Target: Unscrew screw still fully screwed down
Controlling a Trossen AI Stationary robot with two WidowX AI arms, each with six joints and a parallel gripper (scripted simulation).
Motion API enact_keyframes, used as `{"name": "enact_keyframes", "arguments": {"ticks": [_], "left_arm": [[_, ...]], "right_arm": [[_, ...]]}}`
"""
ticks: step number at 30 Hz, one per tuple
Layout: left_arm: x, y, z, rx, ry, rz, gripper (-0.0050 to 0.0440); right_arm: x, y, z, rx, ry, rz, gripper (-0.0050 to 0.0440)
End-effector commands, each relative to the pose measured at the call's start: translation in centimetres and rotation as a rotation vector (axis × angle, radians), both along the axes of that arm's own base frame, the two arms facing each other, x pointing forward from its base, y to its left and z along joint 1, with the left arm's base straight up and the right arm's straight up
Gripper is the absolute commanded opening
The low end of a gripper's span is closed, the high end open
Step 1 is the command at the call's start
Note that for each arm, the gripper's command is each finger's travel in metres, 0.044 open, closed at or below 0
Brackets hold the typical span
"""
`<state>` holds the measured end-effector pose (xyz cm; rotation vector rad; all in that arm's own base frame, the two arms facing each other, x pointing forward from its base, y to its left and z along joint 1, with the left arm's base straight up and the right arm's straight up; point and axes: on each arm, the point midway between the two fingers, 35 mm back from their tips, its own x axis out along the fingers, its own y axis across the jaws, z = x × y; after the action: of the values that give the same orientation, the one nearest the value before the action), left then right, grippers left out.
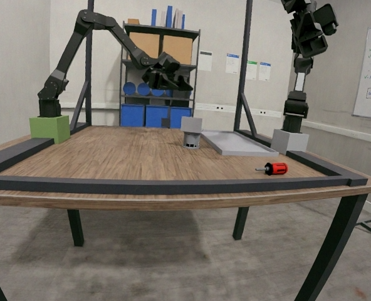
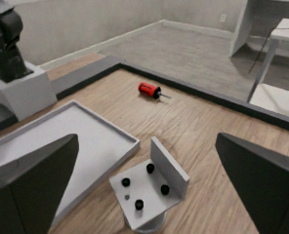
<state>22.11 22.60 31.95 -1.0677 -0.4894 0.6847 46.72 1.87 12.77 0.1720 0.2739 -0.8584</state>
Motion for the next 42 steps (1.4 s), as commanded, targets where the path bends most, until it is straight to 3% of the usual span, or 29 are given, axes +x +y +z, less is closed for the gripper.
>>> {"name": "enact_keyframes", "arguments": {"ticks": [1, 10, 15, 27, 32, 42], "left_arm": [[-0.4, 0.2, 0.8, -0.047, -0.081, 0.008, 0.0215], [-1.2, 0.9, 1.0, -0.238, -0.291, 0.026, 0.0215], [-1.2, 0.9, 1.0, -0.238, -0.291, 0.026, 0.0215], [-2.2, 1.8, 1.0, -0.484, -0.579, 0.046, 0.0215], [-2.2, 1.8, 1.0, -0.484, -0.579, 0.046, 0.0215], [-3.1, 2.5, 0.9, -0.681, -0.825, 0.06, 0.0215]], "right_arm": [[0.7, 0.5, 0.1, -0.016, -0.046, -0.049, 0.04], [1.1, 1.9, -4.1, -0.126, -0.07, -0.176, 0.04], [1.1, 1.9, -4.1, -0.126, -0.07, -0.176, 0.04], [1.7, 1.8, -10.2, -0.125, -0.07, -0.18, 0.04], [1.7, 1.8, -10.2, -0.128, -0.065, -0.179, 0.04], [1.3, 1.7, -15.3, -0.128, -0.063, -0.178, 0.04]]}}
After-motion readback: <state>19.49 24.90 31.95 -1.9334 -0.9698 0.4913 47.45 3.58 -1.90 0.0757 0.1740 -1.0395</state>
